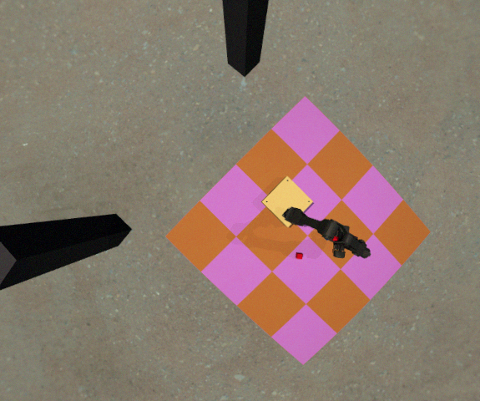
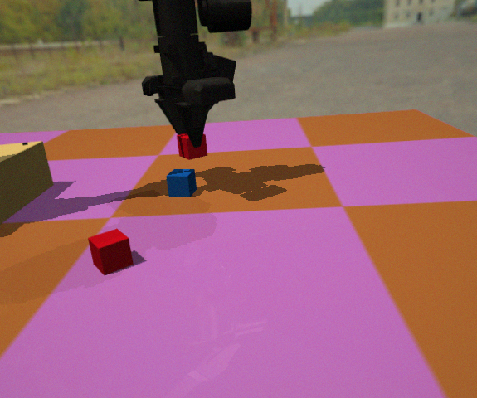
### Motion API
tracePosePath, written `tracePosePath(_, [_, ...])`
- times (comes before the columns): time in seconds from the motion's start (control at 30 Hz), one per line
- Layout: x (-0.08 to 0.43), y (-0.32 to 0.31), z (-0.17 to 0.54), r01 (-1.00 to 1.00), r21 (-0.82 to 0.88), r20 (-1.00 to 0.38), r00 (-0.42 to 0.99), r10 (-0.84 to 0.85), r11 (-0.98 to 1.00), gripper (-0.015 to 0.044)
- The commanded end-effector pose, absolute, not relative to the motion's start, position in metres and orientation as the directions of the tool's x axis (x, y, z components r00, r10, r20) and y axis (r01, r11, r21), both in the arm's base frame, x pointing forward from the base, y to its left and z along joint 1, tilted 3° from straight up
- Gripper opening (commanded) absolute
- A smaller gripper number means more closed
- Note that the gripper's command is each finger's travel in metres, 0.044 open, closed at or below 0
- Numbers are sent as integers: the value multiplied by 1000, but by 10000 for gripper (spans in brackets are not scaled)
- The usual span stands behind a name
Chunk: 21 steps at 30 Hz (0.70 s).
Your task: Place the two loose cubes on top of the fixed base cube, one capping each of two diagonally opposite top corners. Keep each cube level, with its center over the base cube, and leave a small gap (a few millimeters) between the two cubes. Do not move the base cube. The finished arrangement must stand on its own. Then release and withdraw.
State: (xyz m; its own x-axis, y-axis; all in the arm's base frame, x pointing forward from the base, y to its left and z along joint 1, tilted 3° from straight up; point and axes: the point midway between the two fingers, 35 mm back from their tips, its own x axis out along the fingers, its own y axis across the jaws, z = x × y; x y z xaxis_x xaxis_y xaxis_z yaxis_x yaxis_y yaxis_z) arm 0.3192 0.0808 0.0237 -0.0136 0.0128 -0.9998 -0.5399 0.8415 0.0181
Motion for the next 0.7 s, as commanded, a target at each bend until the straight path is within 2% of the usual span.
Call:
tracePosePath(0.0, [316, 81, 14, -533, 27, -1000, -24, 16, 846, 105])
tracePosePath(0.67, [316, 81, 3, -534, 27, -1000, -24, 16, 845, 105])
